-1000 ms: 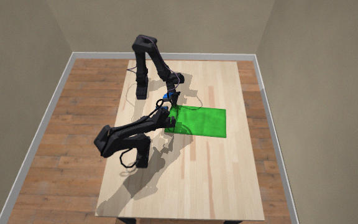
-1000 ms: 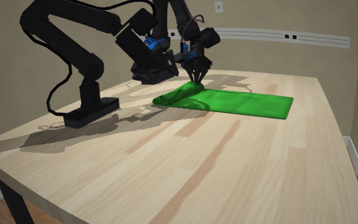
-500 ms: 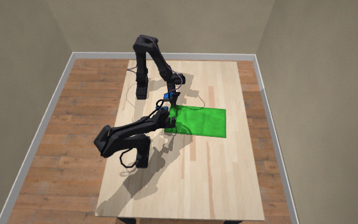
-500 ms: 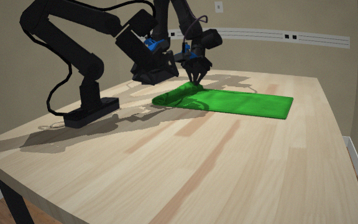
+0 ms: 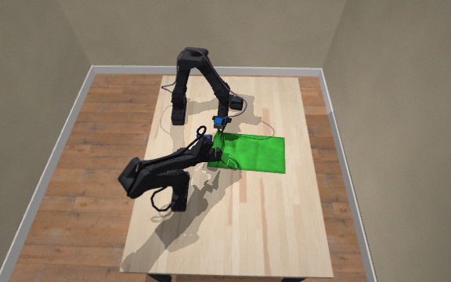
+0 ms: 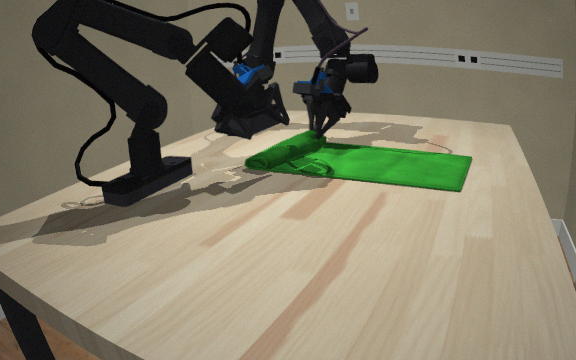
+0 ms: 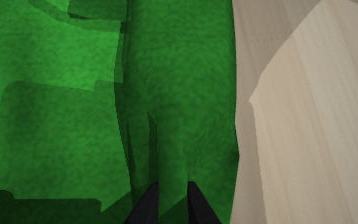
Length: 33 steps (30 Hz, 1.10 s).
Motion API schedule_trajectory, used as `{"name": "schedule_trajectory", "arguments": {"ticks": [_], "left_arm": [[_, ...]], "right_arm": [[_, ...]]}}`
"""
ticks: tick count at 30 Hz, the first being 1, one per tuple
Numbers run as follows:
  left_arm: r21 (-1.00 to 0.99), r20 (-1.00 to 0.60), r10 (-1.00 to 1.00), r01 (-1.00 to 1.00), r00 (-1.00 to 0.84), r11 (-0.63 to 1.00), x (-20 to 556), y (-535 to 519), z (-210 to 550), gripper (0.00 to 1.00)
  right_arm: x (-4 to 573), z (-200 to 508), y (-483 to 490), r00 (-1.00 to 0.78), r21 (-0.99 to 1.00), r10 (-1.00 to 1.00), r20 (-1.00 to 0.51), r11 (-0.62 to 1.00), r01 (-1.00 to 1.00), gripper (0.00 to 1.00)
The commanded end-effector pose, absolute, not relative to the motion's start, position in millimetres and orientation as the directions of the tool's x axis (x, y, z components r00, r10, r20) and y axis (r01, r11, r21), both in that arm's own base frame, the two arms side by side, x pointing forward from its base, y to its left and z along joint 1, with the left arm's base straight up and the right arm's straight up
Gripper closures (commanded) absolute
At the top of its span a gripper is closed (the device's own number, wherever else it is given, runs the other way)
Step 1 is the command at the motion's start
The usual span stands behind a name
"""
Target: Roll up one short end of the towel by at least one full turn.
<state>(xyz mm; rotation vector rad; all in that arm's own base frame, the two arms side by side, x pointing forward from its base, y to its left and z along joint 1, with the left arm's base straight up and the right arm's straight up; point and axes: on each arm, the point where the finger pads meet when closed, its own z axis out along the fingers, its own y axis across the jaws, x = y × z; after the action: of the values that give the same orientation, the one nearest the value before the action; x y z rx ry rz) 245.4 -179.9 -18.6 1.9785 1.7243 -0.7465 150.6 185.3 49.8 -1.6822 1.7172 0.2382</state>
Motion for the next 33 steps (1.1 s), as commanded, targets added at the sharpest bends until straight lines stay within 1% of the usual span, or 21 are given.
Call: {"name": "schedule_trajectory", "arguments": {"ticks": [1,9,15,17,25,33], "left_arm": [[-0.216,-0.621,0.784,0.963,-0.008,-0.161,231.8,-177.0,-18.2,0.86],[-0.446,-0.566,0.81,0.883,-0.152,-0.146,231.8,-177.0,-15.6,0.86],[-0.581,-0.513,0.825,0.803,-0.235,-0.132,231.8,-177.0,-14.0,0.86],[-0.581,-0.513,0.825,0.803,-0.235,-0.132,231.8,-177.0,-14.0,0.86],[-0.687,-0.456,0.838,0.717,-0.301,-0.116,231.8,-177.0,-12.5,0.86],[-0.707,-0.443,0.84,0.698,-0.313,-0.113,231.8,-177.0,-13.7,0.86]], "right_arm": [[153.5,51.4,189.3,0.097,-0.342,-0.791,-0.604,0.147,-0.928,0.02],[154.0,49.5,189.4,0.096,-0.342,-0.791,-0.604,0.149,-0.928,0.02],[154.0,49.5,189.4,0.096,-0.342,-0.791,-0.604,0.149,-0.928,0.02],[154.0,49.5,189.4,0.096,-0.342,-0.791,-0.604,0.149,-0.928,0.02],[154.0,49.5,189.4,0.096,-0.342,-0.791,-0.604,0.149,-0.928,0.02],[153.1,49.5,188.4,0.106,-0.342,-0.79,-0.604,0.137,-0.93,0.02]]}}
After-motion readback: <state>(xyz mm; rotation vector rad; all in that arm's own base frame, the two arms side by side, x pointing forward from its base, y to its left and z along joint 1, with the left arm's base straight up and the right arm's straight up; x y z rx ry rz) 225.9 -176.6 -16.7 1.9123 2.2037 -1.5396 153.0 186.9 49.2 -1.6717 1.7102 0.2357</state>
